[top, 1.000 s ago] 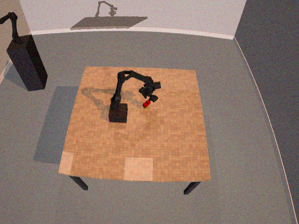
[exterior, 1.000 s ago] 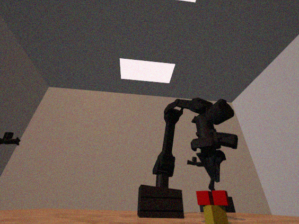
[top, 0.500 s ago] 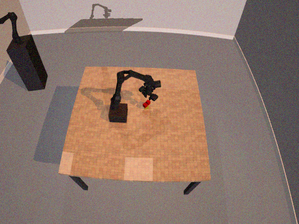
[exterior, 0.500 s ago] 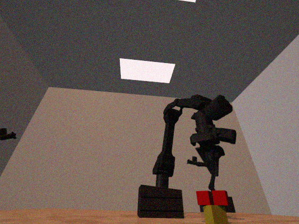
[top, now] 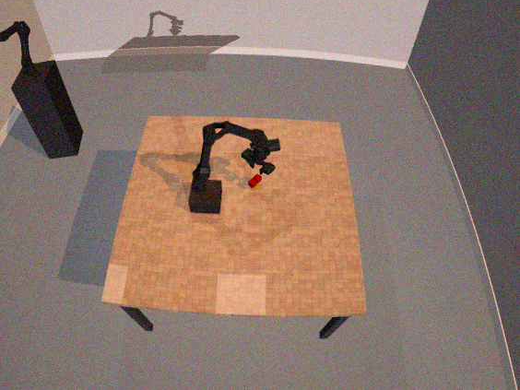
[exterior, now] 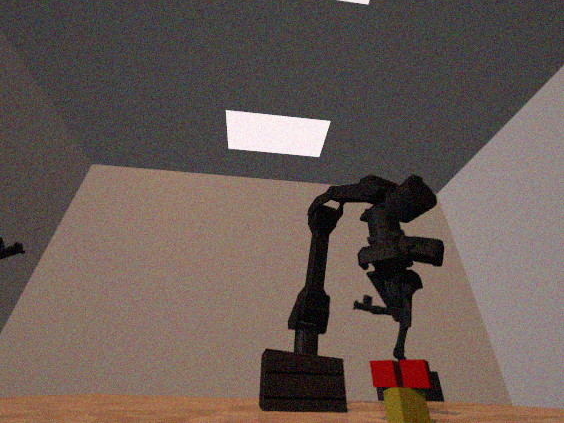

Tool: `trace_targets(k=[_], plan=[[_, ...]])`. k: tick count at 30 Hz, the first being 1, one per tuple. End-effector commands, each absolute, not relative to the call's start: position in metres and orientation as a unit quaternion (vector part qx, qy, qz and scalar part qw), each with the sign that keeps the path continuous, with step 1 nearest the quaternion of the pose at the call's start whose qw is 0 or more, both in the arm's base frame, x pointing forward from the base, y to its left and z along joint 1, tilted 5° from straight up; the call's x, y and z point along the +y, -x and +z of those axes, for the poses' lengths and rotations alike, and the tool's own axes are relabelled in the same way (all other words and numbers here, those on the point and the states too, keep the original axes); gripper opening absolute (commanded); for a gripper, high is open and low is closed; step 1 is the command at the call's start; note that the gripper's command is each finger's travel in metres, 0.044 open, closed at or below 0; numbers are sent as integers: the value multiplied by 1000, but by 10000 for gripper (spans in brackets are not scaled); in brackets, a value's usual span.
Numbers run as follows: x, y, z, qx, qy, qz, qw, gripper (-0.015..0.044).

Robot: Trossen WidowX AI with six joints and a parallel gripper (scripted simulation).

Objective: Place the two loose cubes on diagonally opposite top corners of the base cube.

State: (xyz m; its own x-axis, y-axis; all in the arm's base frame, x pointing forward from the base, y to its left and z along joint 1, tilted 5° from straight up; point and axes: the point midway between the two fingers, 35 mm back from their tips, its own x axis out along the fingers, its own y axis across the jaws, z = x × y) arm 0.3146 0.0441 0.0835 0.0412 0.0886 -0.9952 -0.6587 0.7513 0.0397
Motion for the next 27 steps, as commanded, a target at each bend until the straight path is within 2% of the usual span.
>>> trace_targets(k=[1, 4, 13, 27], plan=[[44, -316, 88, 634, 225, 272, 688, 336], [46, -314, 85, 637, 224, 272, 686, 400], [150, -273, 95, 636, 219, 276, 686, 400], [152, -272, 95, 636, 219, 277, 686, 400]])
